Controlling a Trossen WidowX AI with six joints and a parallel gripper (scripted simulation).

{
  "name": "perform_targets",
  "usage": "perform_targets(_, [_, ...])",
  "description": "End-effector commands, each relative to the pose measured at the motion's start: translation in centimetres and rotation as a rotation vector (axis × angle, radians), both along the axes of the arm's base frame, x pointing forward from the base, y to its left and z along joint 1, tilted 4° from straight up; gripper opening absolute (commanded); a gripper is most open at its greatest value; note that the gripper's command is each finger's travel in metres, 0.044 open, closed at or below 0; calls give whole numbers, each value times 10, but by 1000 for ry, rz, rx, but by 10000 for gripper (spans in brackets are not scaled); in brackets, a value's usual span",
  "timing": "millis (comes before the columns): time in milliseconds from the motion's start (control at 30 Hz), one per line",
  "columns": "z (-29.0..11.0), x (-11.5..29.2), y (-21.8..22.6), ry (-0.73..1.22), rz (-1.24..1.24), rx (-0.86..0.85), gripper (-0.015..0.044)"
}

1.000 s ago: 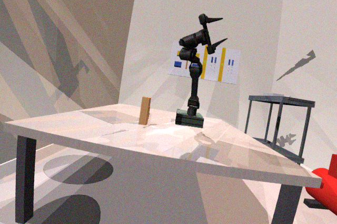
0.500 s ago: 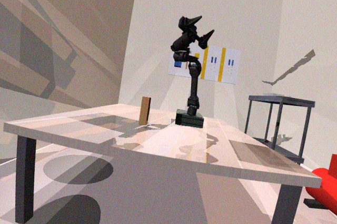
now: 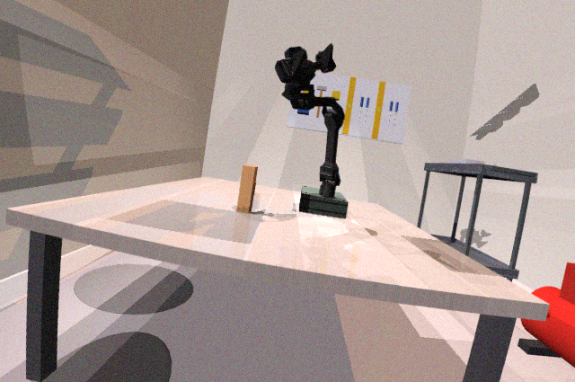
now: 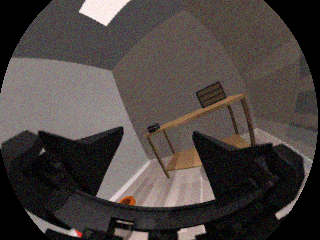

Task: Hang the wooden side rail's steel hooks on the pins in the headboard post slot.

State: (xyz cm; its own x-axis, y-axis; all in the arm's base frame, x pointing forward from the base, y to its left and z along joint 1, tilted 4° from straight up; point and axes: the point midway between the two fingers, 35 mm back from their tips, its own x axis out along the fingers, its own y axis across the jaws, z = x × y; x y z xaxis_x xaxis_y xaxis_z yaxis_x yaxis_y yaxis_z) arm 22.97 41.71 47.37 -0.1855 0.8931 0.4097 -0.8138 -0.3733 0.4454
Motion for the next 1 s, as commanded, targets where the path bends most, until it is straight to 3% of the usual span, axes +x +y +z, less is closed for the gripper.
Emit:
perform_targets(0, [-13, 18, -9, 196, -23, -64, 440])
perform_targets(467, [-84, 81, -54, 960, -150, -197, 440])
perform_targets(967, [-173, 114, -121, 1677, -341, -124, 440])
